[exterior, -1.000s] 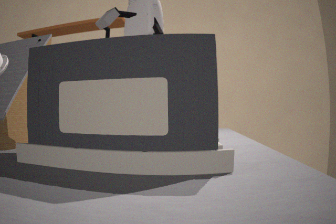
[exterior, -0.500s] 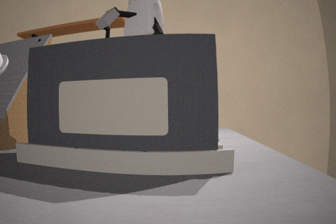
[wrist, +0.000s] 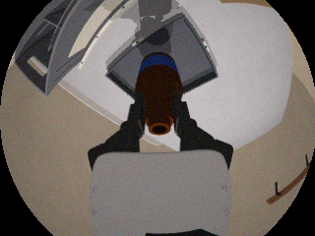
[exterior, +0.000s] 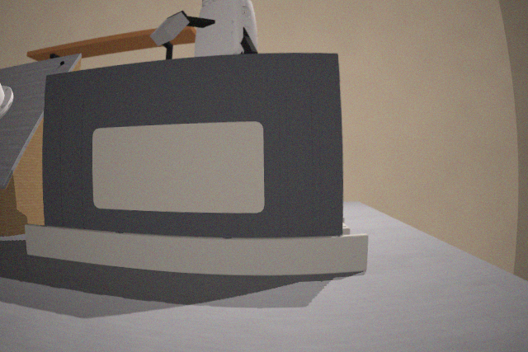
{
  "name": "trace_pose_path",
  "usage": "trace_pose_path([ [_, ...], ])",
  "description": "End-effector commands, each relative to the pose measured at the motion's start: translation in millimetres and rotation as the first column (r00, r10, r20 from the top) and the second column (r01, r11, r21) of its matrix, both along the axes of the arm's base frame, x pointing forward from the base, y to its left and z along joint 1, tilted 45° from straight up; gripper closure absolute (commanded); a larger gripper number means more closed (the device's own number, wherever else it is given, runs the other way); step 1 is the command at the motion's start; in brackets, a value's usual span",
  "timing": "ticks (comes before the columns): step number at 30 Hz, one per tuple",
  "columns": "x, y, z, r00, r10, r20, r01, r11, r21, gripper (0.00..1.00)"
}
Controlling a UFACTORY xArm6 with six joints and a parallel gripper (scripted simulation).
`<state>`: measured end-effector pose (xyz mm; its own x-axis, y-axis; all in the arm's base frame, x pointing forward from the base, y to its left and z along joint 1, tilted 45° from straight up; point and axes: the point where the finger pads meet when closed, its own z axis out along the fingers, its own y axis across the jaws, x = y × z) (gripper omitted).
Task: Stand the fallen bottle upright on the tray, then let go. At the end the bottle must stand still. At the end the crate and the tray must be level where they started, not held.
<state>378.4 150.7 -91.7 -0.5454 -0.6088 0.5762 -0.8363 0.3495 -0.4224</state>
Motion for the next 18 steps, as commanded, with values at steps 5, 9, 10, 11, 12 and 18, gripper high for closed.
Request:
trace_pose_path([
  [5,1.1,1.7,0.9,0.997,0.060,-0.057,-0.061,0.998,0.000,1.00],
  [9,1.1,1.7,0.9,0.989,0.105,-0.103,-0.105,0.994,0.000,1.00],
  [10,1.1,1.7,0.9,0.987,0.115,-0.113,-0.116,0.993,0.000,1.00],
  [11,1.1,1.7,0.9,0.985,0.124,-0.123,-0.125,0.992,0.001,1.00],
  [12,1.1,1.7,0.9,0.982,0.132,-0.131,-0.133,0.991,0.001,1.00],
  [18,1.1,1.7,0.9,0.975,0.158,-0.158,-0.160,0.987,0.003,1.00],
])
